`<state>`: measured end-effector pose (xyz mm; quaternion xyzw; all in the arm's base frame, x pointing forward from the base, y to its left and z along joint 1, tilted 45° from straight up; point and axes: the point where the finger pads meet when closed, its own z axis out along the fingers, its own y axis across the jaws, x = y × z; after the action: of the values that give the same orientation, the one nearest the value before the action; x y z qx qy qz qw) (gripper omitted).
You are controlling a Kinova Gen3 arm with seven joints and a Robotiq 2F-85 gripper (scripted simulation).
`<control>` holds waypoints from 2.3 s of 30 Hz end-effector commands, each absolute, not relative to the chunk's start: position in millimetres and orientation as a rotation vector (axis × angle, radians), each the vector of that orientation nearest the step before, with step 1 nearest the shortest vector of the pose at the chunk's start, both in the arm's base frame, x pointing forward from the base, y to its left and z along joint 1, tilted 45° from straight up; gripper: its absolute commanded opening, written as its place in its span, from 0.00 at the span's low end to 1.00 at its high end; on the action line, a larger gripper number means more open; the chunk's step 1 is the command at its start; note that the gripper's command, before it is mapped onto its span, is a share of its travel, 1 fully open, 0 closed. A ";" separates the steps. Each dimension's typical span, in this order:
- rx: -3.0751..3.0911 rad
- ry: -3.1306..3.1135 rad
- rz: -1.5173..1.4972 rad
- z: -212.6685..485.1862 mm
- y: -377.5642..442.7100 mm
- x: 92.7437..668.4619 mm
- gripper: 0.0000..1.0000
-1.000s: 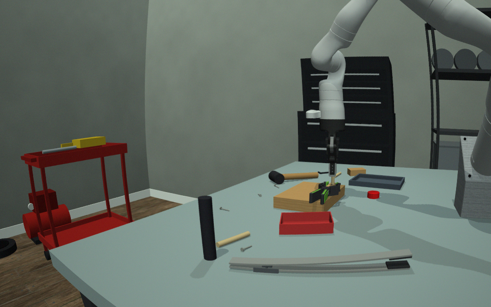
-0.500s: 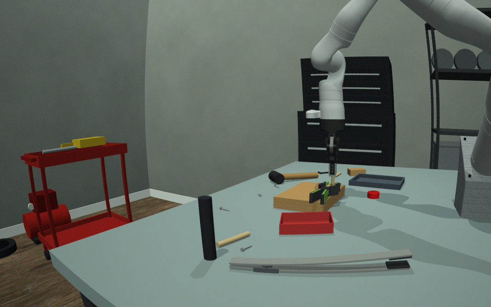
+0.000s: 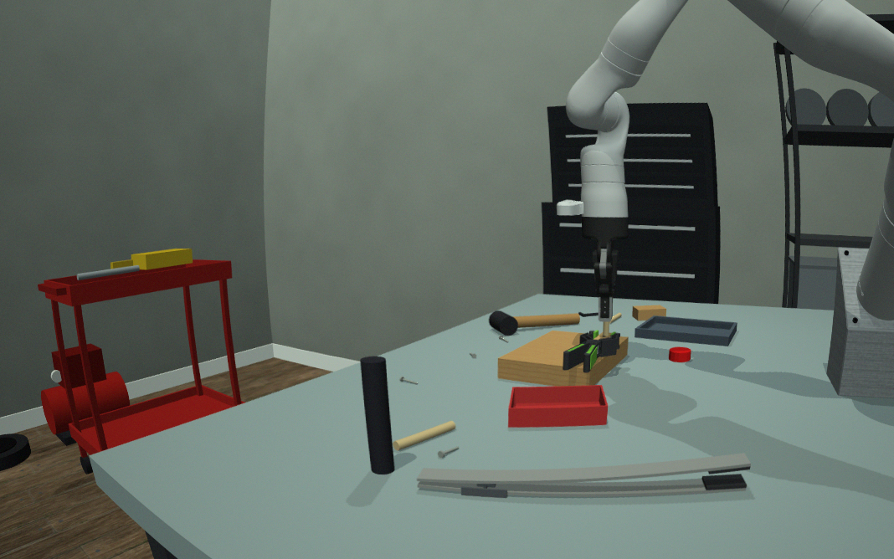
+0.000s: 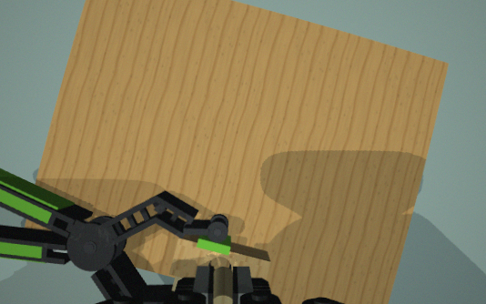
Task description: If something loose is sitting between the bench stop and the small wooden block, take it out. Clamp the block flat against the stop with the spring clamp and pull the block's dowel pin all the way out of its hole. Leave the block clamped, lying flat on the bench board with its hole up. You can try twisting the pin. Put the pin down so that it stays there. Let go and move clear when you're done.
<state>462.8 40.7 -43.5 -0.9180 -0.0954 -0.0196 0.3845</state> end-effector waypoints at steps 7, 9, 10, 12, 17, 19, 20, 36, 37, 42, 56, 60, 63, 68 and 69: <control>-2.346 -0.224 -0.052 -42.6 39.1 466.2 0.10; -2.346 -0.222 -0.051 -42.6 39.1 466.2 0.10; -2.346 -0.221 -0.051 -42.6 39.1 466.2 0.10; -2.346 -0.220 -0.050 -42.6 39.1 466.2 0.10; -2.346 -0.216 -0.049 -42.6 39.1 466.2 0.10; -2.346 -0.215 -0.048 -42.6 39.1 466.2 0.10; -2.346 -0.214 -0.048 -42.6 39.1 466.2 0.10; -2.347 -0.206 -0.045 -42.5 39.1 466.2 0.10; -2.347 -0.205 -0.044 -42.5 39.1 466.2 0.10; -2.347 -0.204 -0.044 -42.5 39.1 466.2 0.10; -2.348 -0.198 -0.041 -42.5 39.1 466.2 0.10; -2.348 -0.197 -0.041 -42.5 39.1 466.2 0.10; -2.348 -0.196 -0.041 -42.5 39.1 466.2 0.10; -2.348 -0.195 -0.040 -42.5 39.1 466.2 0.10; -2.348 -0.194 -0.040 -42.5 39.1 466.2 0.10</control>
<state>462.8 40.7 -43.5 -0.9193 -0.0818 -0.0139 0.3847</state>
